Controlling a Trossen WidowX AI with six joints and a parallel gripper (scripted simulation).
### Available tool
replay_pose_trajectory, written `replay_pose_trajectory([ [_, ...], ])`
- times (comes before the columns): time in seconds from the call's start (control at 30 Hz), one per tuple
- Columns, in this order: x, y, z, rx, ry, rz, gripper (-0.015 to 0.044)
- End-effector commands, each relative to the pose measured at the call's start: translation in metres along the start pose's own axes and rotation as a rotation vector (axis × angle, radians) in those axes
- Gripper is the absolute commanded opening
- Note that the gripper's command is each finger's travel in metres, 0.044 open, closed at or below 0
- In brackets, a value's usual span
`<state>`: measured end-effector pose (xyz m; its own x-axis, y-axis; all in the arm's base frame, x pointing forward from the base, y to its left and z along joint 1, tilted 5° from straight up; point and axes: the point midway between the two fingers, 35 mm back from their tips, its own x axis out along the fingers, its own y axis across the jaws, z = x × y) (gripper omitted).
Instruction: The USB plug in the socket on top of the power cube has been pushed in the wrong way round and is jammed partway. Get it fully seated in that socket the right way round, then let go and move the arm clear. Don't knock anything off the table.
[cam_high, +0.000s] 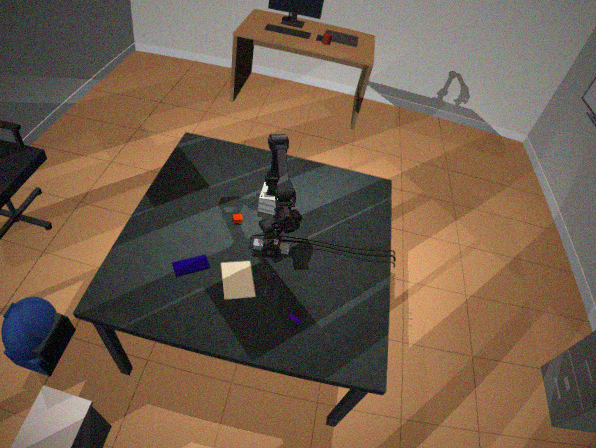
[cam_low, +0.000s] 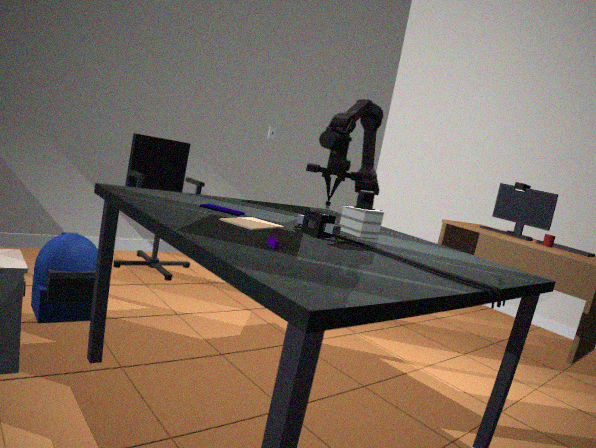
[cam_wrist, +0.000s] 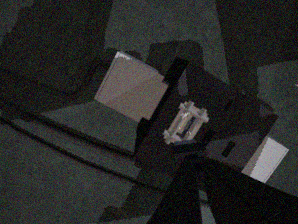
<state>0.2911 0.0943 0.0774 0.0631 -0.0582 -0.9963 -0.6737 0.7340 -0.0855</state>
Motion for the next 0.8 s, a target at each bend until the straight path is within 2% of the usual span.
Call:
replay_pose_trajectory([
  [0.0,0.0003,-0.0001,0.0001,0.109,0.000,0.000,0.0000],
  [0.77,0.0003,-0.0001,0.0001,0.711,-0.001,0.000,0.0000],
])
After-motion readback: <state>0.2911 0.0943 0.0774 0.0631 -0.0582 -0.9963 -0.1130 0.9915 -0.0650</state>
